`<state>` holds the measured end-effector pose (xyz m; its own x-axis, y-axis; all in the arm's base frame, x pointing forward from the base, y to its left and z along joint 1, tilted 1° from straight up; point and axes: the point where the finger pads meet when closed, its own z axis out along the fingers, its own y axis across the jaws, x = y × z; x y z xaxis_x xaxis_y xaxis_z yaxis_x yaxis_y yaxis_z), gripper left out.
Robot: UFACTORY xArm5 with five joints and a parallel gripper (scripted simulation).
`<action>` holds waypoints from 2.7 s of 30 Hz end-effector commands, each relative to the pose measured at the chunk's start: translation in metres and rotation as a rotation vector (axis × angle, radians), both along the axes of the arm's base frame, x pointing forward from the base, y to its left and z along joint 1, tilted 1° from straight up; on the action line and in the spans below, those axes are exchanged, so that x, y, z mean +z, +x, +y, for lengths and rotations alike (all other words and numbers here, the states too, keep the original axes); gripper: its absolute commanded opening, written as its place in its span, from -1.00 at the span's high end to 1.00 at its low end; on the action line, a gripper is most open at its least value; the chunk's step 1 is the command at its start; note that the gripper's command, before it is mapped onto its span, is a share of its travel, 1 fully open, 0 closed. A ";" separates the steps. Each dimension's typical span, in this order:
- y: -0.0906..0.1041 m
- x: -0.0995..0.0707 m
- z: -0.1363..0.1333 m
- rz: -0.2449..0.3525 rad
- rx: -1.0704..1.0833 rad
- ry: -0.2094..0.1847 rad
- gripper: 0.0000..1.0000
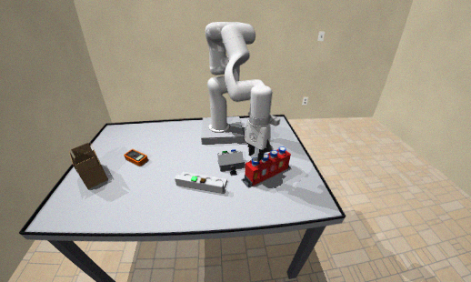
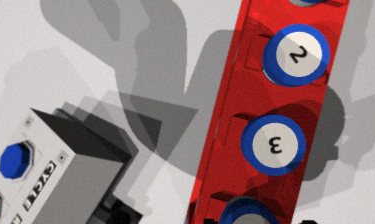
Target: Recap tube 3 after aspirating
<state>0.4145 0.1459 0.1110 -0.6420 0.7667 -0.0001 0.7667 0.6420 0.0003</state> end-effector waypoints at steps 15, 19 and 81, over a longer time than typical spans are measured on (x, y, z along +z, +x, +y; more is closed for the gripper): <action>0.002 -0.018 0.001 -0.001 0.000 0.013 0.08; 0.002 -0.020 0.001 -0.001 0.000 0.013 0.08; 0.002 -0.027 0.001 0.002 -0.480 0.013 1.00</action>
<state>0.4148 0.1463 0.0826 -0.2733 0.9619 0.0000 0.9619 0.2733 0.0006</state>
